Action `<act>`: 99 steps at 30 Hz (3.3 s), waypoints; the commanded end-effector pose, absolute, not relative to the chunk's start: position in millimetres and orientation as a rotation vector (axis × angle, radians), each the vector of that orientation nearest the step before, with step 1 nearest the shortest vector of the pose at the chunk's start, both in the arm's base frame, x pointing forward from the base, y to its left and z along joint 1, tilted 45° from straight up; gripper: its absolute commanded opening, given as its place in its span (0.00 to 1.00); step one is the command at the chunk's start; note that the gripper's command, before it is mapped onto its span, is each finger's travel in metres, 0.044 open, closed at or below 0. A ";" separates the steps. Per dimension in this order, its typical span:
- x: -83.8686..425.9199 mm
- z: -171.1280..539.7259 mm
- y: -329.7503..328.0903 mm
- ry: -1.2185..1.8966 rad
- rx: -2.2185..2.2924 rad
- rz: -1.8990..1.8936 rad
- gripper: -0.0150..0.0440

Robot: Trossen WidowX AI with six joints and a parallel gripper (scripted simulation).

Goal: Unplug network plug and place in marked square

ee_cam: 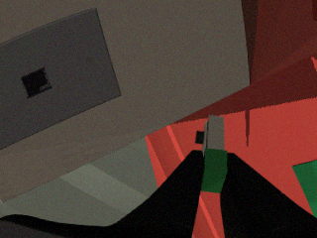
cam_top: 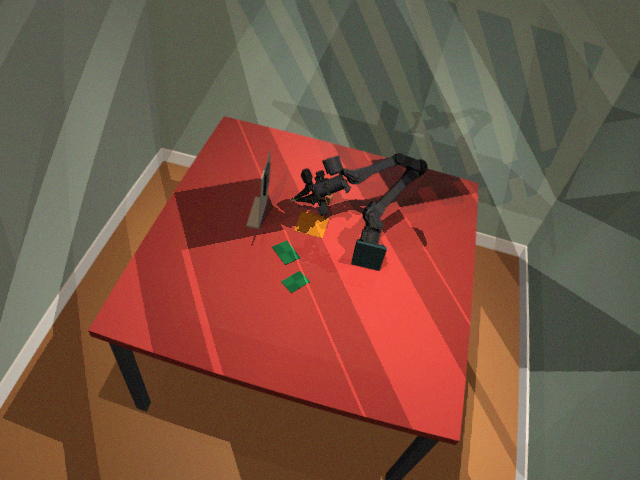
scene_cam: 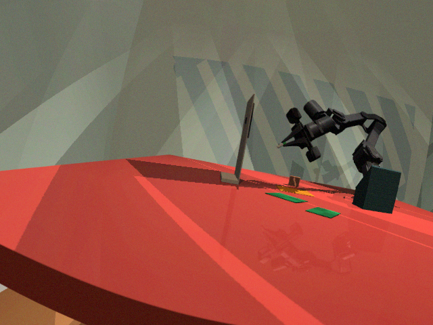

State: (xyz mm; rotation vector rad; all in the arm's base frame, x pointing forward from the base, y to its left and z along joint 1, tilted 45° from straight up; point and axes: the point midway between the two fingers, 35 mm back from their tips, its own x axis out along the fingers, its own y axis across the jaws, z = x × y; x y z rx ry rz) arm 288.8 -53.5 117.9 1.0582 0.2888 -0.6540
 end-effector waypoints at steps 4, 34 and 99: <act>269.8 97.1 -65.7 0.240 1.064 -0.850 0.25; 218.8 84.5 -94.8 -0.070 0.936 -1.201 0.25; 212.9 45.7 -133.1 -0.071 0.935 -1.200 0.25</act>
